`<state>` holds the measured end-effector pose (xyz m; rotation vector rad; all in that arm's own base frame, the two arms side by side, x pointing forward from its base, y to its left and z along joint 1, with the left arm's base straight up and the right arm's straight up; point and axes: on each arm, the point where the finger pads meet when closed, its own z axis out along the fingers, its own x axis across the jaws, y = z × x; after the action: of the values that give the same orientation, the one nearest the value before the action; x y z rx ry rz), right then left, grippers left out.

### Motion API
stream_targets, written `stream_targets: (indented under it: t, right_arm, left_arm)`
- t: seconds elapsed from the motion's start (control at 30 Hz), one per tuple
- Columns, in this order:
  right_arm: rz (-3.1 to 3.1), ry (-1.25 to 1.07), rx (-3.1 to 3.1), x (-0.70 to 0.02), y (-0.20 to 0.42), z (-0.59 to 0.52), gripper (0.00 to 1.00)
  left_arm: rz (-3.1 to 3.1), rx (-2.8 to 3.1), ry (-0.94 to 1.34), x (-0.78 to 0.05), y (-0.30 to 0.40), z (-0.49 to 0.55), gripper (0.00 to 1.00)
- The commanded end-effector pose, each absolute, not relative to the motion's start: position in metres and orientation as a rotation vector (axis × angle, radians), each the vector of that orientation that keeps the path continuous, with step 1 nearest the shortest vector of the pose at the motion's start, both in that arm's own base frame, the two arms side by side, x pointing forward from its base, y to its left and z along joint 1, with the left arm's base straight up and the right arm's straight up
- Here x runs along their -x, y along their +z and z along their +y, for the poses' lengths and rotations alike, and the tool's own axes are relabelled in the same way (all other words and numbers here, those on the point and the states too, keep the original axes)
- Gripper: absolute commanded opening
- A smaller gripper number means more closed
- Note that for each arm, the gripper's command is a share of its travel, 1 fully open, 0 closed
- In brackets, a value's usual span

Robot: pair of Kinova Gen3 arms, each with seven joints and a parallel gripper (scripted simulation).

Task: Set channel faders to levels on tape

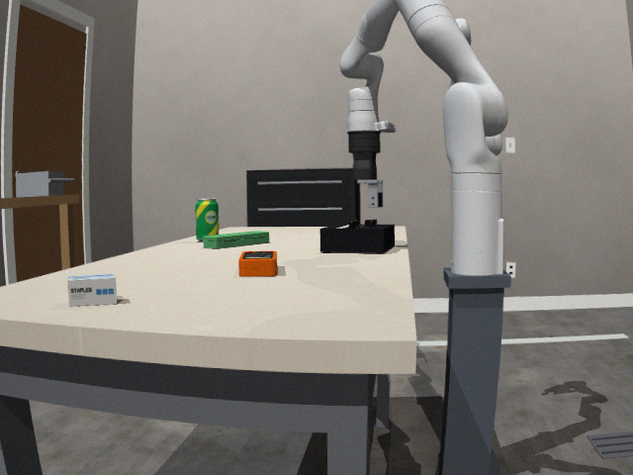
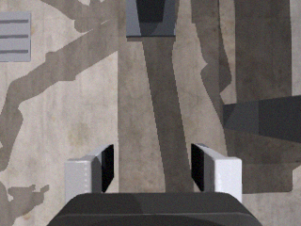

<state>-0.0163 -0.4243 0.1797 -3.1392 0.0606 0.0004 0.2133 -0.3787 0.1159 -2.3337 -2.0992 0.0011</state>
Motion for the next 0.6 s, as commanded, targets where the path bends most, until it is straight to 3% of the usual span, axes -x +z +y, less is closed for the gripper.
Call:
stream_targets:
  t: [0.0,0.2,0.23,0.57]
  right_arm:
    - [0.061,0.000,3.141,0.0164,0.1804,-0.4247,1.00]
    - [0.061,0.000,3.141,0.0164,0.1804,-0.4247,1.00]
    - [0.061,0.000,3.141,0.0164,0.1804,-0.4247,1.00]
    - [0.061,0.000,3.141,0.0164,0.1804,-0.4247,1.00]
  left_arm:
    - [-2.110,2.327,0.000,-0.2136,0.1163,-0.3793,1.00]
    - [-2.121,2.318,0.000,-0.2136,0.1159,-0.3795,1.00]
    - [-2.121,2.318,0.000,-0.2136,0.1159,-0.3795,0.00]
    - [-2.121,2.318,0.000,-0.2136,0.1159,-0.3795,0.00]
